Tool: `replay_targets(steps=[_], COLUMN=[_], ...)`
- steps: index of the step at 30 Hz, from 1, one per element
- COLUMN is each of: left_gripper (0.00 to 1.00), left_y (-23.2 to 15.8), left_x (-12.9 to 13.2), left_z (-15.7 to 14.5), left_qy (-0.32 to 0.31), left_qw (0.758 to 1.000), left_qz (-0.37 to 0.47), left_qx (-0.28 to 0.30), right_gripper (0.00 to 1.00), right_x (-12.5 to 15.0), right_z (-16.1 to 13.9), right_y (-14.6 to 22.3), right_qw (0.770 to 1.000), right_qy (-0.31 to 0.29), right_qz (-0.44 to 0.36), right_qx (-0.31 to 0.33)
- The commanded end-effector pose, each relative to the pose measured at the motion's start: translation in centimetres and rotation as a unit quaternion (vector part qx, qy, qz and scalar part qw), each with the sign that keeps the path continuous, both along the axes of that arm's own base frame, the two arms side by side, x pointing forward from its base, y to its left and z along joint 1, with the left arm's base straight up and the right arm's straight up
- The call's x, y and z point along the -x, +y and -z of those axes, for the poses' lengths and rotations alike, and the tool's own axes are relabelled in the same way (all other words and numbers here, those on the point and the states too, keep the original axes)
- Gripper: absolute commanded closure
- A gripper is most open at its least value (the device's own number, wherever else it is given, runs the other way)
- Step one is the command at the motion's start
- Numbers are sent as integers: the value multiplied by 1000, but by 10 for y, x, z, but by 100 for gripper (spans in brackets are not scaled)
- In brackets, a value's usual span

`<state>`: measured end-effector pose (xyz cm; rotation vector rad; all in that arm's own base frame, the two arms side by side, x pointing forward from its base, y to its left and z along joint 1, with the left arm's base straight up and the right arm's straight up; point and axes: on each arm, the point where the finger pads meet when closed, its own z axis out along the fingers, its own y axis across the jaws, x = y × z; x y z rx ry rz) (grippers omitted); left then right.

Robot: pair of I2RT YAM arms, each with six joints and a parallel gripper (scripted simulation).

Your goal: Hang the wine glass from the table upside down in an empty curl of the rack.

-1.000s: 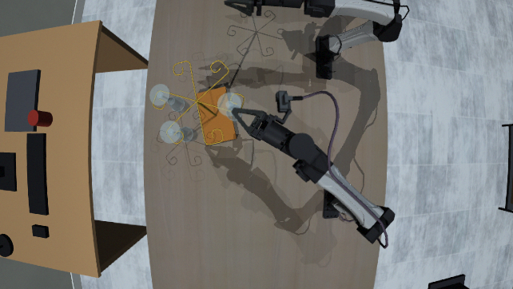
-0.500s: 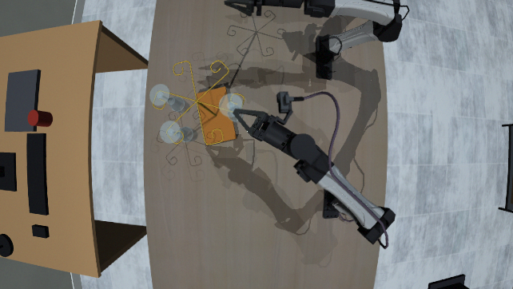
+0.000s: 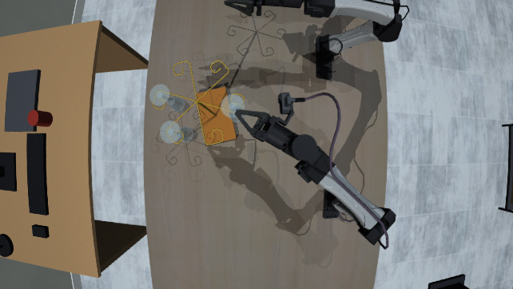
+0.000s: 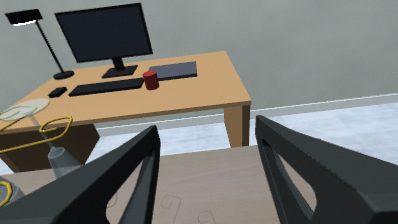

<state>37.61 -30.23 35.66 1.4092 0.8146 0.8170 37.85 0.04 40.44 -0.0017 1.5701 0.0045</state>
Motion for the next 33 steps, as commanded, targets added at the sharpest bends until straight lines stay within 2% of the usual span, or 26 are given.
replay_targets(steps=[1,3,9,11,13,18,19,20,33], left_gripper=[100,100,100,100,100,100,100,100,100], left_y=[5,7,6,7,8,6,12,14,7], left_x=[11,11,14,14,13,15,11,11,12], left_z=[-41,-27,-37,-26,-38,-25,-43,-48,-42], left_qy=[-42,-32,-40,-33,-42,-32,-46,-50,-44], left_qw=[998,999,998,999,998,999,998,997,998], left_qz=[1,-1,2,1,0,2,-5,-8,-1], left_qx=[46,37,45,39,46,38,49,54,51], right_gripper=[38,38,38,38,38,38,38,38,38], right_x=[1,1,1,1,1,1,1,1,1], right_z=[-3,-3,-3,-3,-3,-3,-3,-3,-3], right_y=[-2,-2,-2,-2,-2,-2,-2,-2,-2], right_qw=[1000,1000,1000,1000,1000,1000,1000,1000,1000], right_qy=[-6,-6,-6,-6,-6,-6,-6,-6,-6], right_qz=[4,4,4,4,4,4,4,4,4], right_qx=[-3,-3,-3,-3,-3,-3,-3,-3,-3])
